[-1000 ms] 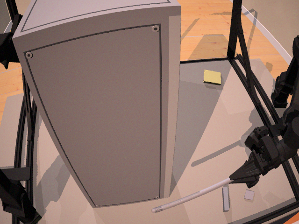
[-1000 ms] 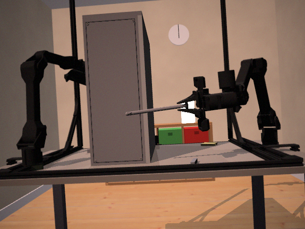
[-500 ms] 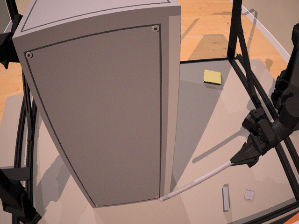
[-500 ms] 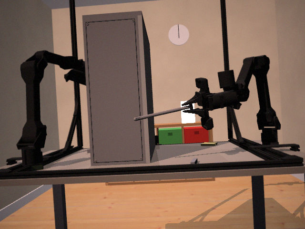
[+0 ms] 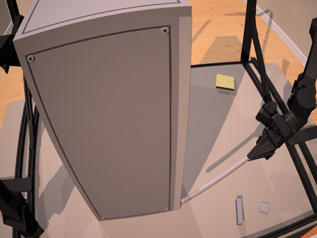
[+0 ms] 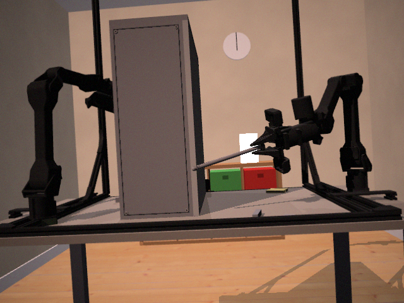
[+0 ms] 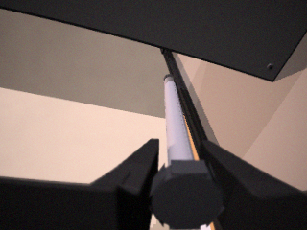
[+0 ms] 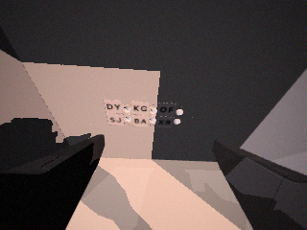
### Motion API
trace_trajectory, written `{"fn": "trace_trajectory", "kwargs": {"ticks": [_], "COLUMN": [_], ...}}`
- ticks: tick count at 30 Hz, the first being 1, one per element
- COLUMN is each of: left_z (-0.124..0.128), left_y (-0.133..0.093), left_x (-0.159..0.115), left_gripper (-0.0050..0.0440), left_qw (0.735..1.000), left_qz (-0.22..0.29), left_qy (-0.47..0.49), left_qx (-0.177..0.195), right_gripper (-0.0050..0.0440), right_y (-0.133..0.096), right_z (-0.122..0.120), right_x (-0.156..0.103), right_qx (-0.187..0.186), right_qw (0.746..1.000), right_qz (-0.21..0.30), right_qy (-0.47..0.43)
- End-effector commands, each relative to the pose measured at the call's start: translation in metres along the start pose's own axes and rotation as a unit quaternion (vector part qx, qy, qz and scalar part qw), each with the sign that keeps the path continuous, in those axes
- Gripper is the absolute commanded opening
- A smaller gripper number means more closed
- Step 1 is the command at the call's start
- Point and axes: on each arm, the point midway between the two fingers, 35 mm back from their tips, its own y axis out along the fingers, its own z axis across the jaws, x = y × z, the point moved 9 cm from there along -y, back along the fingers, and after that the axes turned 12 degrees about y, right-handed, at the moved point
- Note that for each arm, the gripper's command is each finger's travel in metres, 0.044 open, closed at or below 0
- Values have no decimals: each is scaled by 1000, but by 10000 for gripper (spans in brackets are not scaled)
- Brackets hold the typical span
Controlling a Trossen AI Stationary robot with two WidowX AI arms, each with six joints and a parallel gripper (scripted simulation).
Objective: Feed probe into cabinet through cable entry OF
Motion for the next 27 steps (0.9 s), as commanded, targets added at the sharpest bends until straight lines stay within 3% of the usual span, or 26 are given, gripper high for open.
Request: {"fn": "trace_trajectory", "kwargs": {"ticks": [1,12,19,27], "left_z": [-6,-23,-25,-26], "left_y": [-12,-35,-46,-54], "left_x": [12,43,78,98], "left_gripper": [0,0,0,0], "left_qw": [1000,1000,1000,999], "left_qz": [9,14,-14,-36], "left_qy": [-7,-10,11,32], "left_qx": [-9,-24,2,23], "right_gripper": [440,440,440,440], "right_y": [-1,-1,-1,-1], "right_z": [-1,-1,-1,-1], "right_x": [1,1,1,1], "right_qx": [-1,-1,-1,-1], "right_qw": [1000,1000,1000,1000], "right_qz": [-2,-2,-2,-2], "right_qy": [1,1,1,1]}}
